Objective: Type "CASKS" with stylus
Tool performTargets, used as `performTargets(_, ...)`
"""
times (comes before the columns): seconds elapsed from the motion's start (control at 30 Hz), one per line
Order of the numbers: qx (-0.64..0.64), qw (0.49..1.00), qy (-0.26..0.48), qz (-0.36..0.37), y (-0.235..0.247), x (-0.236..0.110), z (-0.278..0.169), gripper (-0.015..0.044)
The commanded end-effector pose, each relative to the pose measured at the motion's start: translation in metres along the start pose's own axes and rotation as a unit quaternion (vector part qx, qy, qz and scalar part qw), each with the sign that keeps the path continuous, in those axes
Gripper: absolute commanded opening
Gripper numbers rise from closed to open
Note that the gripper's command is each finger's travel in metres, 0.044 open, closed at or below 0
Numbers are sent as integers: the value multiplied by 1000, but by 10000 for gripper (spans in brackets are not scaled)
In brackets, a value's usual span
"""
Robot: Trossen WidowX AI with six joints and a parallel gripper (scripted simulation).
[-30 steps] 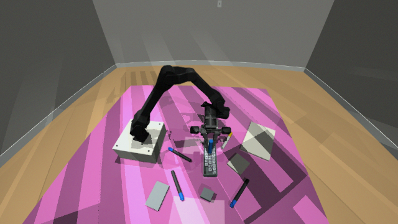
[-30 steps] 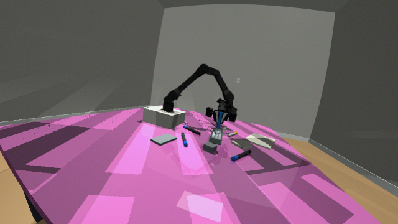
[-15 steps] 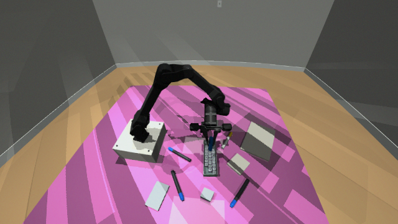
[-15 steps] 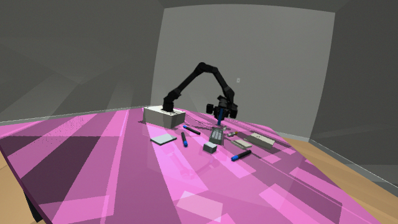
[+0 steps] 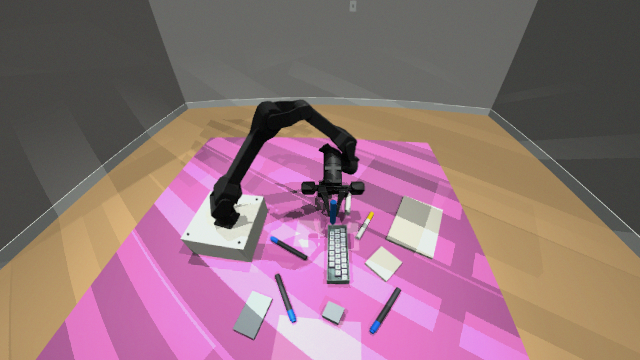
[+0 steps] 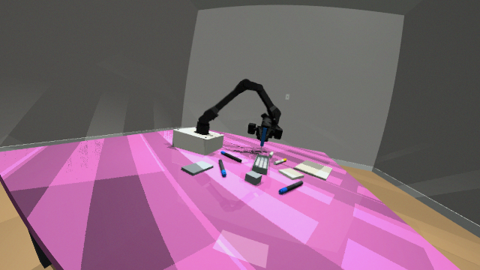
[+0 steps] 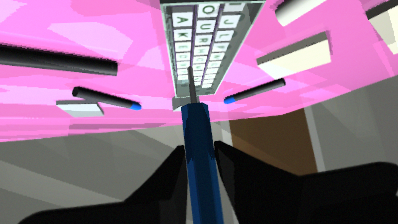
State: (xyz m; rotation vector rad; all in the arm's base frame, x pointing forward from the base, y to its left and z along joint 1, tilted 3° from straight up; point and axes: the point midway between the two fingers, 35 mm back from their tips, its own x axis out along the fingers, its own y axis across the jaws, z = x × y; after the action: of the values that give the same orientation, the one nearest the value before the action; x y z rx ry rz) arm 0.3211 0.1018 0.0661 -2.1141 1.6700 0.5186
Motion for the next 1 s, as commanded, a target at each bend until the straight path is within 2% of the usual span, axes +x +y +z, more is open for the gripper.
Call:
performTargets(0.0, 4, 1000, 1, 6, 0, 2, 6, 0)
performTargets(0.13, 4, 1000, 0, 5, 0, 9, 18, 0)
performTargets(0.67, 4, 1000, 0, 5, 0, 9, 18, 0)
performTargets(0.77, 4, 1000, 0, 6, 1, 9, 20, 79)
performTargets(0.97, 4, 1000, 0, 6, 1, 11, 23, 81)
